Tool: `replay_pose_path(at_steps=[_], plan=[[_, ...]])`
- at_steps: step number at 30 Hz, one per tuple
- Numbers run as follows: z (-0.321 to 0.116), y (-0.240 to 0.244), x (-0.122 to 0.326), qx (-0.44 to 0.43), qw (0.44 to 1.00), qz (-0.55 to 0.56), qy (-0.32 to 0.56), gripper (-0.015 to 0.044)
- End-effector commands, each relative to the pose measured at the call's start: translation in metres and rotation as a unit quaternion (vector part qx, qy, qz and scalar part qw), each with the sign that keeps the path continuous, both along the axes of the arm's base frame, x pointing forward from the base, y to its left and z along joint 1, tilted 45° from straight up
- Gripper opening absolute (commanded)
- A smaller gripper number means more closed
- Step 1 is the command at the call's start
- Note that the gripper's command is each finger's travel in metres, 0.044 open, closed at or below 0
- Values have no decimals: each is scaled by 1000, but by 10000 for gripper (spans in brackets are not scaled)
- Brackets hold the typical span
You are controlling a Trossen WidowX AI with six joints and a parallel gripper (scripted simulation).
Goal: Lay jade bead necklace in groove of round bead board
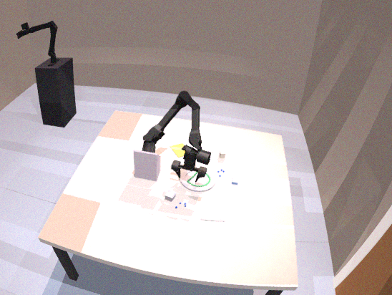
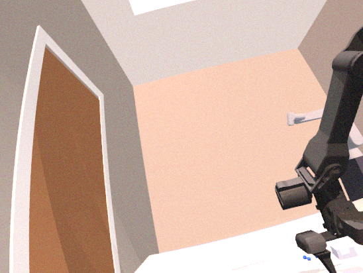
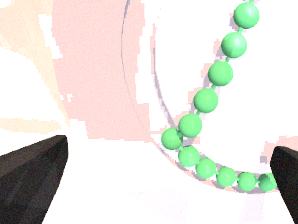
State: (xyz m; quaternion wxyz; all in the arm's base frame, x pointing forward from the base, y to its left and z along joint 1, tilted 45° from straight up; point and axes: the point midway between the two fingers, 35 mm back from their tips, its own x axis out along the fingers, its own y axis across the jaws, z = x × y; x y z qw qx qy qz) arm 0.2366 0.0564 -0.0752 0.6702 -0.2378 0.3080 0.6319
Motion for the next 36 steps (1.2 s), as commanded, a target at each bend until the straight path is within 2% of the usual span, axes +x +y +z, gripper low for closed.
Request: replay_pose_path(at_steps=[1,4,16,21,36], plan=[[0,0,1,-1,1000,2,-3,440],[0,0,1,-1,1000,2,-3,440],[63,31,36,1,973,-167,161,125],[93,47,44,5,946,-233,227,120],[88,55,48,6,947,-234,221,120]])
